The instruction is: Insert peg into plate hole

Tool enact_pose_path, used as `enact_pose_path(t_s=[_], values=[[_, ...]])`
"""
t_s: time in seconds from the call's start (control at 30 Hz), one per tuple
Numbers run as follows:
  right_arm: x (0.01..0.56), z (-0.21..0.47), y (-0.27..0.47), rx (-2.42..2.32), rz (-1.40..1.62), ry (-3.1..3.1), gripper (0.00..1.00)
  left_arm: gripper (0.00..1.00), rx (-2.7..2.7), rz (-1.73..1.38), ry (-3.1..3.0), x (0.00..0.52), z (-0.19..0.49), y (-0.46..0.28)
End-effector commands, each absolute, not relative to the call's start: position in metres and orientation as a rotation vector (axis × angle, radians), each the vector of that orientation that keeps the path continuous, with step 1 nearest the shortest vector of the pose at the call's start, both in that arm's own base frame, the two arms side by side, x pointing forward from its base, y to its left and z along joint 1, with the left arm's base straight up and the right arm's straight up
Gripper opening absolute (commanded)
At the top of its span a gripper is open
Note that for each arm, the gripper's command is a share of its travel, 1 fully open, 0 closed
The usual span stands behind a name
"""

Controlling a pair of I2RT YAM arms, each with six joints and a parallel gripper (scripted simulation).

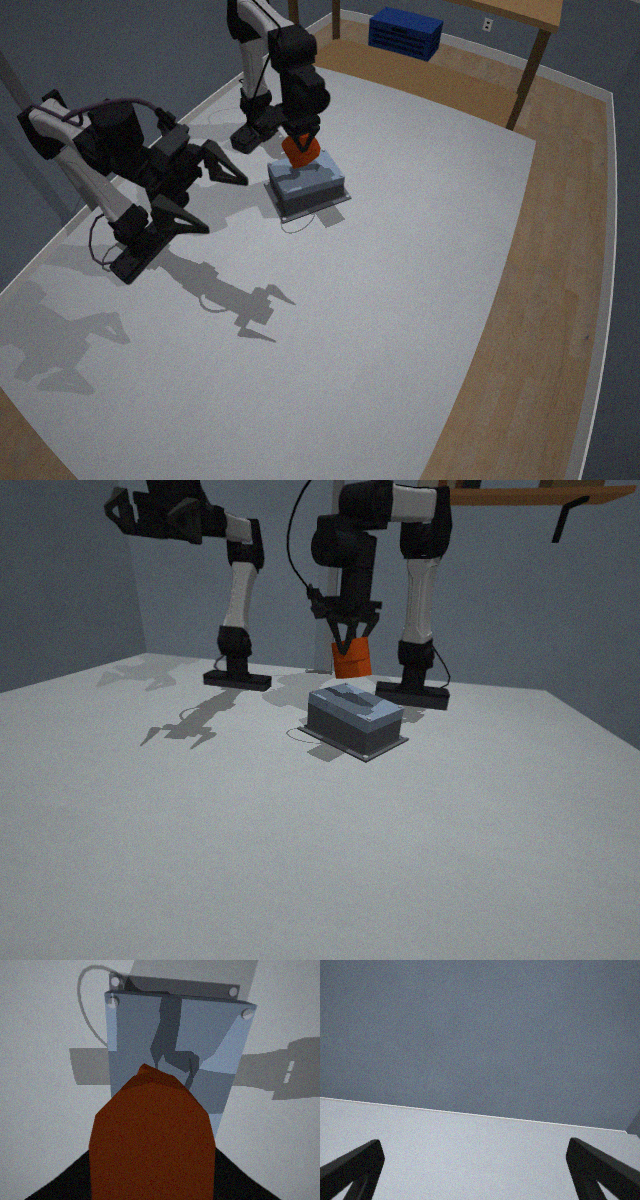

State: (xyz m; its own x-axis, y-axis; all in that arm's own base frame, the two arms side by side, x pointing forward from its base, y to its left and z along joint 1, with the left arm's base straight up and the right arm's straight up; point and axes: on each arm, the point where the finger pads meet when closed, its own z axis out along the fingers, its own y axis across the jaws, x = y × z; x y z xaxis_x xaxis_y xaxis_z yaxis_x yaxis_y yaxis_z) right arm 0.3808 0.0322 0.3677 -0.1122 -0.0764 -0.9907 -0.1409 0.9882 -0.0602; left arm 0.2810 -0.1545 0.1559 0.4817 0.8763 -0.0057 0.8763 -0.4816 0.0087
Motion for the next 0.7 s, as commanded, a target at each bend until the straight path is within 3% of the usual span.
enact_pose_path(t_s=[0.0, 0.27, 0.67], values=[[0.364, 0.372, 0.056, -0.235, 0.105, 1.755, 1.0, 0.4, 2.668, -0.042, 1.518, 0.285, 0.176, -0.162], [0.325, 0.358, 0.119, -0.395, 0.239, 1.904, 1.0, 0.4, 2.633, -0.28, 1.375, 0.275, 0.173, -0.156], [0.195, 0.366, 0.208, -0.87, 0.477, 2.005, 1.0, 0.4, 2.539, -0.513, 1.393, 0.28, 0.154, -0.126]])
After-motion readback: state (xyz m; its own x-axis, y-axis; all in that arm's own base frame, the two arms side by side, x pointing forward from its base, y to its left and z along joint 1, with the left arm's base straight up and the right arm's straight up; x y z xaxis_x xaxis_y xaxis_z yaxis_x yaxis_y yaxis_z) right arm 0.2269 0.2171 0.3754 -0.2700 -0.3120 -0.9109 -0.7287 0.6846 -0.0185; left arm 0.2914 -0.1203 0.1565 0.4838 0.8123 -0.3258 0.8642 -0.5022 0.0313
